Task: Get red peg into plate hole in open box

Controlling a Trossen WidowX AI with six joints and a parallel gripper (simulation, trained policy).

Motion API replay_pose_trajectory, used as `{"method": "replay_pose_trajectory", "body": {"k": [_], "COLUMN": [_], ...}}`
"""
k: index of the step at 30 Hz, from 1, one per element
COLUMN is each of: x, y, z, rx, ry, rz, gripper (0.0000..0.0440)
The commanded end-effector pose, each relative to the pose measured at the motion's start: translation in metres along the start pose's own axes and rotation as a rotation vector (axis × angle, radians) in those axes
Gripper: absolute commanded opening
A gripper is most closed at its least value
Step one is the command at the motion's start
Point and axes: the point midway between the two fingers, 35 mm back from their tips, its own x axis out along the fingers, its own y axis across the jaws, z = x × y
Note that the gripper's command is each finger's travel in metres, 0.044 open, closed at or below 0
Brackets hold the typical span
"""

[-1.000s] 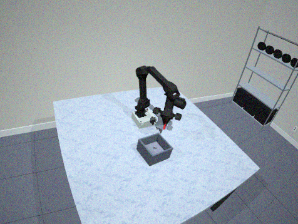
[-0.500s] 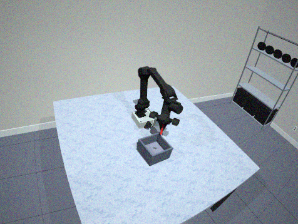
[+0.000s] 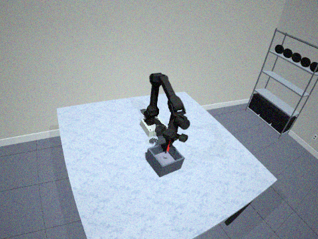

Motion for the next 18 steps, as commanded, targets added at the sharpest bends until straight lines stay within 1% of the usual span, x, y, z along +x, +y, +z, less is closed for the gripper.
{"method": "replay_pose_trajectory", "body": {"k": [1, 10, 12, 14, 18], "x": [0.005, 0.031, 0.038, 0.045, 0.053], "y": [0.003, 0.003, 0.003, 0.002, 0.001], "z": [0.008, 0.016, 0.016, 0.016, 0.018], "rx": [0.005, 0.011, 0.004, -0.004, -0.029], "ry": [0.004, 0.038, 0.047, 0.055, 0.068], "rz": [0.01, -0.007, -0.015, -0.024, -0.04], "gripper": [0.0004, 0.0, 0.0006, 0.0036, 0.0125]}}
